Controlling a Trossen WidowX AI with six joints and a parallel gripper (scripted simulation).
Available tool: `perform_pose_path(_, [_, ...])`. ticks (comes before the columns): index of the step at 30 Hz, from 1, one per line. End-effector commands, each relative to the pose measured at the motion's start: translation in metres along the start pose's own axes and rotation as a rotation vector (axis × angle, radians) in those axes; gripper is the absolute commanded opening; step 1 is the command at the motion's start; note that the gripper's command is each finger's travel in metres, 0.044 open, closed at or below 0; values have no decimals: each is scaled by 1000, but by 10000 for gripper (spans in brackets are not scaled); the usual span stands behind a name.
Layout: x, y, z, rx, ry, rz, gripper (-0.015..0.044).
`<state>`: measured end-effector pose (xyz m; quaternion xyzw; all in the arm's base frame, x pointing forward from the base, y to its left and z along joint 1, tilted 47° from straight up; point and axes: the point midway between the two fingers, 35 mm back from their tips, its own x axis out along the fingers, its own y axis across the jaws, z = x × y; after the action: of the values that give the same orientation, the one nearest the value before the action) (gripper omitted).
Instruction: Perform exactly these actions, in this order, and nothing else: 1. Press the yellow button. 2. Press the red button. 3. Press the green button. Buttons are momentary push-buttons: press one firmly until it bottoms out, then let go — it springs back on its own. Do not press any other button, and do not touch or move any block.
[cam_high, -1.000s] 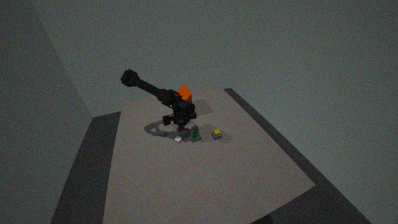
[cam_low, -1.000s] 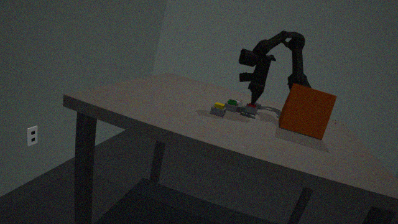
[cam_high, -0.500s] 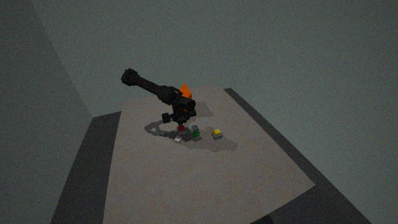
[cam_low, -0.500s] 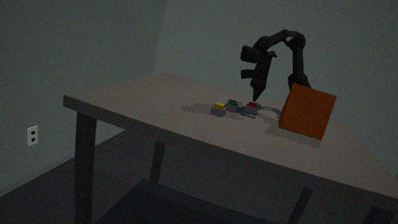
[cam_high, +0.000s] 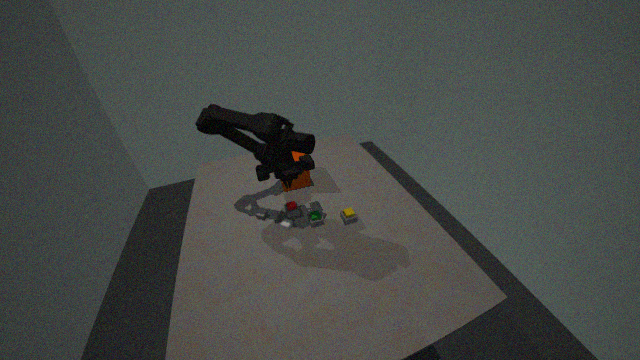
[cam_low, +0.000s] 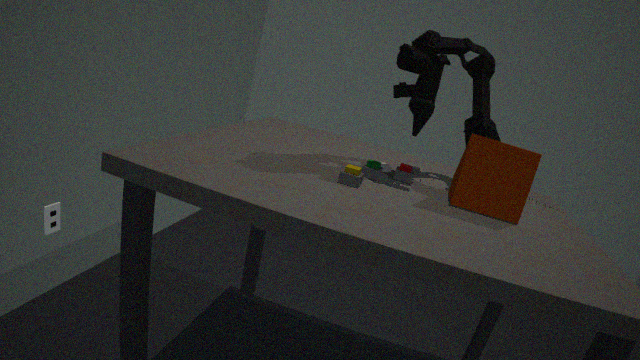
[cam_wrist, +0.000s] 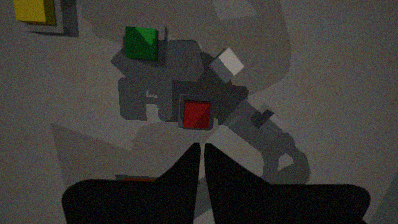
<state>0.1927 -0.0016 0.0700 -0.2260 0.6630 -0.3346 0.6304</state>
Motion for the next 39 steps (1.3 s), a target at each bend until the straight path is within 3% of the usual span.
perform_pose_path(1, [-6, 4, 5, 7, 4, 2, 20])
perform_pose_path(10, [-6, 66, 77, 11, 0, 5, 20])
perform_pose_path(17, [-3, 67, 79, 11, 0, 5, 20])
perform_pose_path(22, [54, 67, 79, 11, -1, 3, 20])
perform_pose_path(39, [75, 67, 79, 12, -1, 3, 20])
